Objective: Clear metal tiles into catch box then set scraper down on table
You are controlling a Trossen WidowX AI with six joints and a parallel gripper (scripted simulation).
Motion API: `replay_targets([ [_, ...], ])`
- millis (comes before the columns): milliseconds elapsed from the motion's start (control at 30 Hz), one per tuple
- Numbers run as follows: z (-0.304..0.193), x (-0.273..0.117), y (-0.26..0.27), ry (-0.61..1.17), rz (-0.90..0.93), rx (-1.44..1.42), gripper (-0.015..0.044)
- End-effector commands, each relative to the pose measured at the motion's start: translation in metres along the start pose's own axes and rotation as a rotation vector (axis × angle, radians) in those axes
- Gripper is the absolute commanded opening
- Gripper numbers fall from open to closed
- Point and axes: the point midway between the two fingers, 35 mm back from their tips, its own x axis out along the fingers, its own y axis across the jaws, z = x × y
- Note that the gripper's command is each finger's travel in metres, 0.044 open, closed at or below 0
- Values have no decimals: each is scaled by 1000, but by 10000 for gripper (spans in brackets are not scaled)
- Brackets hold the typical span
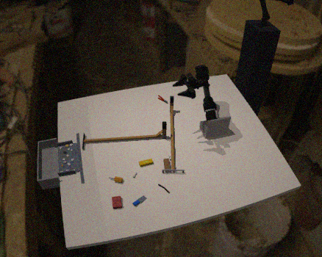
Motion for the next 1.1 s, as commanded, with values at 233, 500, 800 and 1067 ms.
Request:
replay_targets([
  [233,8,29,-2,57,-23,39,440],
  [500,13,52,-2,115,-38,38,440],
  [800,15,78,-2,183,-54,38,440],
  [1067,14,103,-3,246,-69,42,440],
])
